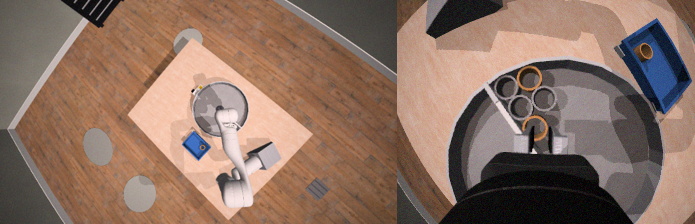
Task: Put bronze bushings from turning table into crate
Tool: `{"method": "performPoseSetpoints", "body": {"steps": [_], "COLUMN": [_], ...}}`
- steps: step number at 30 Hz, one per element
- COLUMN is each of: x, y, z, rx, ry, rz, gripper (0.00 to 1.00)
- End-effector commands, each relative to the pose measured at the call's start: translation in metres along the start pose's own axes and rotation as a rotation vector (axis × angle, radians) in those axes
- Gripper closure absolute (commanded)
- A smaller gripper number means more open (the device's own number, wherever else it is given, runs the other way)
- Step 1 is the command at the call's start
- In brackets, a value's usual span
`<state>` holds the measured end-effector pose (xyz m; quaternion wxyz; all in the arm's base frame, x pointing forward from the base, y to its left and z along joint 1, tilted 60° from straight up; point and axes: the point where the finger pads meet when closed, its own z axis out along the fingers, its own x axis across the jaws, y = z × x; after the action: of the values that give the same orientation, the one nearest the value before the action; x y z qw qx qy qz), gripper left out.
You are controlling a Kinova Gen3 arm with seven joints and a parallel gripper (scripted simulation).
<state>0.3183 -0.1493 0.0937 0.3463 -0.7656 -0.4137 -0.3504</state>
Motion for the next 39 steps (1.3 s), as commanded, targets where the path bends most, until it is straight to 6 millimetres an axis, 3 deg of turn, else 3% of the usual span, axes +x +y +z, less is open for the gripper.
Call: {"method": "performPoseSetpoints", "body": {"steps": [1, 7, 12, 24, 29, 39], "x": [0.001, 0.001, 0.001, 0.001, 0.002, 0.002], "y": [0.001, 0.001, 0.001, 0.001, 0.001, 0.001], "z": [0.003, 0.003, 0.018, 0.018, 0.033, 0.033], "rx": [0.006, 0.006, 0.006, 0.006, 0.008, 0.008], "ry": [0.007, 0.007, 0.007, 0.007, 0.008, 0.008], "rz": [-0.002, -0.002, -0.002, -0.002, -0.003, -0.003], "gripper": [0.55, 0.55, 0.55, 0.55, 0.55, 0.55]}}
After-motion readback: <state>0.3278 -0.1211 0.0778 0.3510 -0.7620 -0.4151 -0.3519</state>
